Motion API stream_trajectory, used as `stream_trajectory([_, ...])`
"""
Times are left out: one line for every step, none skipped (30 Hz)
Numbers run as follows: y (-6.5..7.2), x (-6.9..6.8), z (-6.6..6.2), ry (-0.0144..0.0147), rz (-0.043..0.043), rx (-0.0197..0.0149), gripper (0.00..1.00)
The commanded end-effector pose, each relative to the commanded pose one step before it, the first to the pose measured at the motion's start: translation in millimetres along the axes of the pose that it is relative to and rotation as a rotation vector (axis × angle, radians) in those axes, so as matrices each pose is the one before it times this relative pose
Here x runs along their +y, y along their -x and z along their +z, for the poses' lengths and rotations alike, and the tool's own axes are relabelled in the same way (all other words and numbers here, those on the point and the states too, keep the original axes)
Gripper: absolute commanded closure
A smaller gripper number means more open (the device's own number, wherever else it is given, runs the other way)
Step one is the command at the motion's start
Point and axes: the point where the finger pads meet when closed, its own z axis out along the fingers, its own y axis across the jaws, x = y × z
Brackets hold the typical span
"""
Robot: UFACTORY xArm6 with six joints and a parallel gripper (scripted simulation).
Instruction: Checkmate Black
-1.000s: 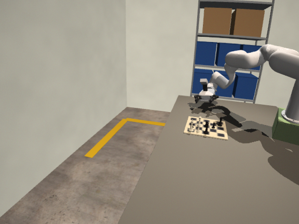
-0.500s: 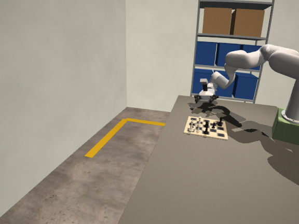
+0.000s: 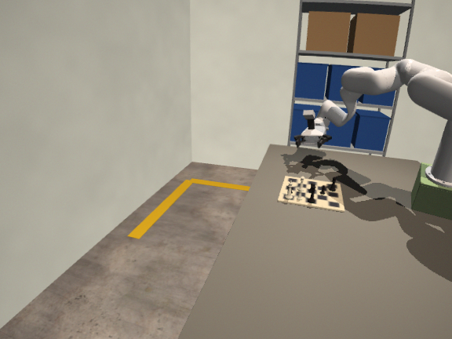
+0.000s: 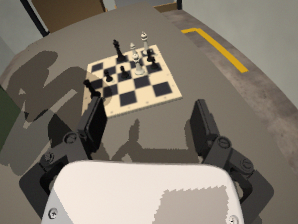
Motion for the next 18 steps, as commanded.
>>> stream_trajectory([-28.89, -3.26, -7.32, 0.00339, -0.00405, -0.00368, 0.0])
stream_trajectory([-5.5, -0.76, -1.29, 0.0, 0.0, 0.0, 0.0])
stream_trajectory([-4.74, -0.66, -1.11, 0.0, 0.0, 0.0, 0.0])
stream_trajectory([-3.86, -0.53, -0.91, 0.0, 0.0, 0.0, 0.0])
stream_trajectory([-2.9, -0.4, -0.68, 0.0, 0.0, 0.0, 0.0])
stream_trajectory([-1.96, -0.27, -0.46, 0.0, 0.0, 0.0, 0.0])
stream_trajectory([-1.11, -0.16, -0.26, 0.0, 0.0, 0.0, 0.0])
stream_trajectory([-0.44, -0.06, -0.1, 0.0, 0.0, 0.0, 0.0])
stream_trajectory([-0.07, -0.01, -0.02, 0.0, 0.0, 0.0, 0.0])
stream_trajectory([3.02, 1.28, 0.46, -0.00099, -0.00326, -0.0019, 0.0])
stream_trajectory([0.12, 0.23, 0.77, -0.00079, 0.0004, -0.00346, 0.0])
stream_trajectory([0.0, 0.0, 0.0, 0.0, 0.0, 0.0, 0.0])
stream_trajectory([0.0, 0.0, 0.0, 0.0, 0.0, 0.0, 0.0])
stream_trajectory([0.3, 0.58, 1.95, -0.002, 0.00095, -0.00877, 0.0])
stream_trajectory([0.51, 1.0, 3.51, -0.00367, 0.00155, -0.01592, 0.0])
stream_trajectory([0.69, 1.4, 5.31, -0.00572, 0.00192, -0.02442, 0.0])
stream_trajectory([0.78, 1.7, 7.2, -0.00807, 0.00176, -0.03383, 0.0])
stream_trajectory([0.69, 1.8, 9.05, -0.01066, 0.00075, -0.04373, 0.0])
